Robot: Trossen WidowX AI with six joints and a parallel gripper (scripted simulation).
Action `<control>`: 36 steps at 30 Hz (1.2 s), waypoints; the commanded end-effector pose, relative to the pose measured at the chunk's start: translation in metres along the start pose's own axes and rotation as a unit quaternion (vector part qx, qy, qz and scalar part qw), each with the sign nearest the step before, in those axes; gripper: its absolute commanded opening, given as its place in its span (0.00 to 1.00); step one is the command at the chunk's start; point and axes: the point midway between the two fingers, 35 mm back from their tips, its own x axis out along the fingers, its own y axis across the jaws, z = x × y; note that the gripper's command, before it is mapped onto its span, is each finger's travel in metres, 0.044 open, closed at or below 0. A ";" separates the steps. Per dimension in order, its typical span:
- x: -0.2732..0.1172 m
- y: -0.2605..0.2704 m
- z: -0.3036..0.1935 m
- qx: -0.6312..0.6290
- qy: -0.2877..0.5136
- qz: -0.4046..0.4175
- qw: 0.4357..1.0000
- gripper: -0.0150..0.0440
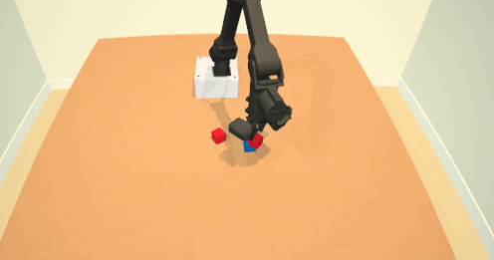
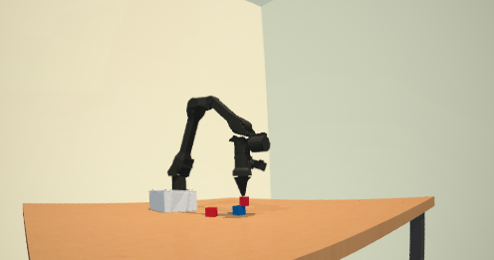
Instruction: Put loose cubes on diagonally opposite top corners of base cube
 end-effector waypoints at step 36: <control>0.003 -0.042 -0.117 0.137 0.002 -0.002 0.991 0.70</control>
